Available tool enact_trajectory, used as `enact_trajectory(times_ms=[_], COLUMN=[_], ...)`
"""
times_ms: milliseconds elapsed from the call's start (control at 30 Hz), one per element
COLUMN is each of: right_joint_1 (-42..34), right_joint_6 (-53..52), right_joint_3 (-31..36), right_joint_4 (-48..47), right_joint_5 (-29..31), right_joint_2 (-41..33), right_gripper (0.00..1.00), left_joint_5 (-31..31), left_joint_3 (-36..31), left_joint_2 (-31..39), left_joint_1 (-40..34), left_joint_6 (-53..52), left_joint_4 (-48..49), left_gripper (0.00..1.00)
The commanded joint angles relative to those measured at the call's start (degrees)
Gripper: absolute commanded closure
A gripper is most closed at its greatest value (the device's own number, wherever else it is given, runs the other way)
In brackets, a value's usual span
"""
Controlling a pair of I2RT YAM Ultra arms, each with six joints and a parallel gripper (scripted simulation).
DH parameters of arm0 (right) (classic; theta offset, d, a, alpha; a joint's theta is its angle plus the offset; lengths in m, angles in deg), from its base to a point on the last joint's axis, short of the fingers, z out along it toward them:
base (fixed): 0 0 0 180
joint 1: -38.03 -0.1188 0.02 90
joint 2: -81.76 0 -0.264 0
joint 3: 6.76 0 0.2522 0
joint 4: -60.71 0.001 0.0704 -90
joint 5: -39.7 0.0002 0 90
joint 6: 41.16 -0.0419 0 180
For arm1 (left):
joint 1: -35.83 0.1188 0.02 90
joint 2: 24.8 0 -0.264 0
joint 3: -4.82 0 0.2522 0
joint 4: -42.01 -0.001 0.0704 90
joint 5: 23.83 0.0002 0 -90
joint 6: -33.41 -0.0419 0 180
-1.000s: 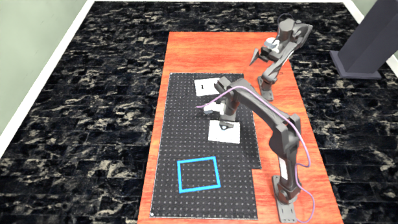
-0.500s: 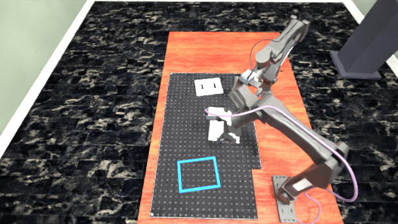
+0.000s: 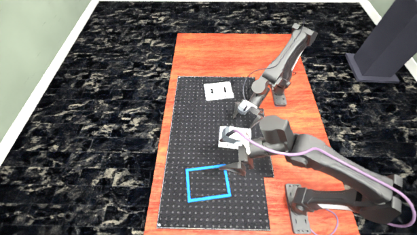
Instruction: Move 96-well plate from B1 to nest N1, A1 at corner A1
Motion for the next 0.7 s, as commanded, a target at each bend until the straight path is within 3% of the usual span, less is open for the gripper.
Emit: enact_trajectory(times_ms=[0,200,400,667], right_joint_1=[0.53,0.54,0.54,0.54], right_joint_6=[0.35,0.32,0.34,0.34], right_joint_3=[0.37,0.79,0.51,0.50], right_joint_4=[-5.52,-6.31,-6.14,-6.16], right_joint_5=[-0.76,-0.80,-0.78,-0.79], right_joint_2=[2.18,5.69,5.45,5.46], right_gripper=[0.00,0.00,0.00,0.00], left_joint_5=[5.96,15.64,23.07,24.70], left_joint_3=[-3.77,-9.01,-11.60,-12.68], left_joint_2=[3.51,6.88,5.29,4.38], left_joint_1=[5.30,16.31,24.91,28.09], left_joint_6=[-7.83,-11.66,-11.19,-10.56], left_joint_4=[12.08,24.06,32.56,34.59], left_gripper=[0.00,0.00,0.00,0.00])
